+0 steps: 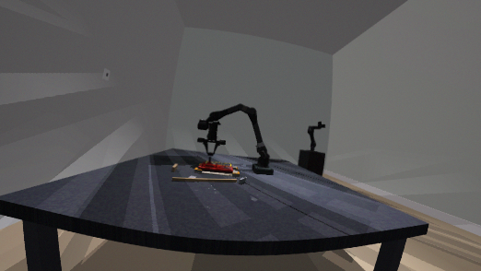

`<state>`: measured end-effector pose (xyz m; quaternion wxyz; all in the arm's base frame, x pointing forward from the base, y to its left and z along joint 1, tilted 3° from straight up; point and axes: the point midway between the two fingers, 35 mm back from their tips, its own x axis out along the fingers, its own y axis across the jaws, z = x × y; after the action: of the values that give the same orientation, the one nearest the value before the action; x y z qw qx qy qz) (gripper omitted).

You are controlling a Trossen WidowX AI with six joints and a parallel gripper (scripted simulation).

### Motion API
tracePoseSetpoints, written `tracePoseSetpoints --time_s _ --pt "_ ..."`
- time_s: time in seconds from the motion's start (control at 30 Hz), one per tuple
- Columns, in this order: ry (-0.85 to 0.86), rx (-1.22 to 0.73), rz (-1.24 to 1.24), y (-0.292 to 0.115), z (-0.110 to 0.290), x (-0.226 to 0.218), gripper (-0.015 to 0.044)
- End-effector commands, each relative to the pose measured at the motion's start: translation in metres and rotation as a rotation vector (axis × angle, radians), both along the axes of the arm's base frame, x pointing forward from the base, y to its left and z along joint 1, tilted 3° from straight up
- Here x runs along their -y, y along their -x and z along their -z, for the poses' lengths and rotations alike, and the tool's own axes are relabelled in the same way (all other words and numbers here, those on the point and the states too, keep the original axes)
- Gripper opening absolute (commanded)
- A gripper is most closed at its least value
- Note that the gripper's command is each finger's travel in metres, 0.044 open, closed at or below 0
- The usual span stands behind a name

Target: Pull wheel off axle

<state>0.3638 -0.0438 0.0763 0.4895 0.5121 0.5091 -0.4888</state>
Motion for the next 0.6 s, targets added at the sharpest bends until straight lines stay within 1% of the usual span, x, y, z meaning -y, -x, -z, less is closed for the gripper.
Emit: tracePoseSetpoints --time_s 0.0,0.17,0.23,0.57 --pt "-0.001 0.003 -0.001 0.000 -0.012 0.000 0.0000" --pt "-0.001 0.003 0.000 -0.001 -0.027 0.001 0.0000" --pt "0.001 0.003 0.003 0.000 -0.020 0.004 0.0000" --pt "0.005 0.001 0.001 0.022 -0.022 0.046 0.0000"
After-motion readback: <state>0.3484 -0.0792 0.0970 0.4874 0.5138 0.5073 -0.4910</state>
